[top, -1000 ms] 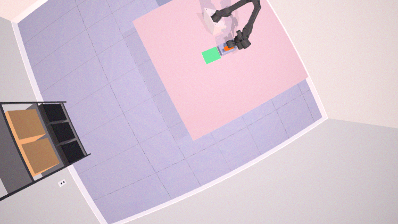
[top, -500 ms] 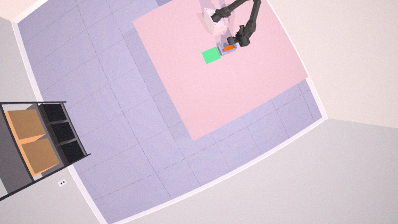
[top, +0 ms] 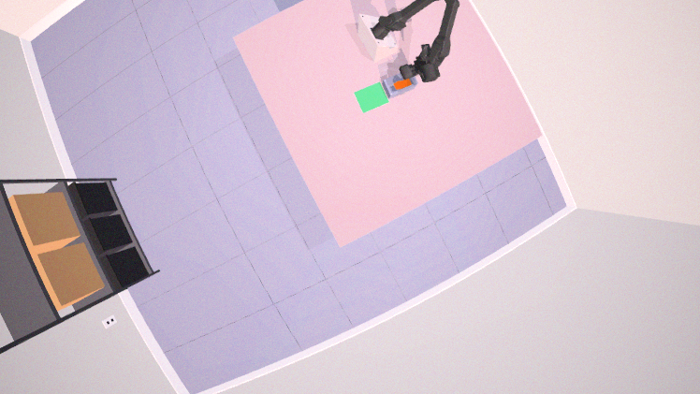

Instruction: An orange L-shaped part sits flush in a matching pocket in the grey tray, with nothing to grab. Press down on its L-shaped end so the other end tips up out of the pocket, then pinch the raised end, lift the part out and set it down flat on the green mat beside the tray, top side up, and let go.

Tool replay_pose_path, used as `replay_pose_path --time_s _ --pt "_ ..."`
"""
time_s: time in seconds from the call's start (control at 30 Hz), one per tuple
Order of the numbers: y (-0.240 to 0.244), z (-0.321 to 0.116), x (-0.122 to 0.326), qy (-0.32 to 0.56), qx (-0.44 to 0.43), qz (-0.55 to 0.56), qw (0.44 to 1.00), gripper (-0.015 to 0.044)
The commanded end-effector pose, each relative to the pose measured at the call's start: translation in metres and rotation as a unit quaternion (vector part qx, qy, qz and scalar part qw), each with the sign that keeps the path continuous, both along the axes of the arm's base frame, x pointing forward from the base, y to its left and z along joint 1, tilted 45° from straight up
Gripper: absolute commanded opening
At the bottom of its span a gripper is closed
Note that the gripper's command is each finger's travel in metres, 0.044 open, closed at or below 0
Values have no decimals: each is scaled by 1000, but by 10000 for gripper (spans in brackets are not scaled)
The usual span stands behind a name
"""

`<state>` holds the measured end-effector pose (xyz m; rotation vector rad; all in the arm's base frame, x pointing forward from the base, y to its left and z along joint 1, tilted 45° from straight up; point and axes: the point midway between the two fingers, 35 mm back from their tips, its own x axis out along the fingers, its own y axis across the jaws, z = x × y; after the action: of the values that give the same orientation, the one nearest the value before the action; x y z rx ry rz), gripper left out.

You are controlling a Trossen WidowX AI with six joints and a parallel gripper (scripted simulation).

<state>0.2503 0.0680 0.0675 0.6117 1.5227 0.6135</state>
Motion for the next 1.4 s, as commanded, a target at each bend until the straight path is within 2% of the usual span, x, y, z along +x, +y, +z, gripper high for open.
replay_pose_path --time_s 0.0,0.23,0.3,0.37,0.5,0.7,0.93,1.0,1.37 --pt "0 0 0 2 0 -2 1000 180" --pt "0 0 0 2 0 -2 1000 180" --pt "-1 -2 1 -13 0 13 1000 233" --pt "-5 -4 2 -44 1 45 998 280" --pt "-16 -14 5 -150 5 154 977 280" --pt "-34 -30 8 -316 14 325 891 280" --pt "-55 -49 8 -481 26 493 725 280" --pt "-56 -51 8 -495 27 507 706 280" --pt "-56 -51 8 -495 27 507 706 280"
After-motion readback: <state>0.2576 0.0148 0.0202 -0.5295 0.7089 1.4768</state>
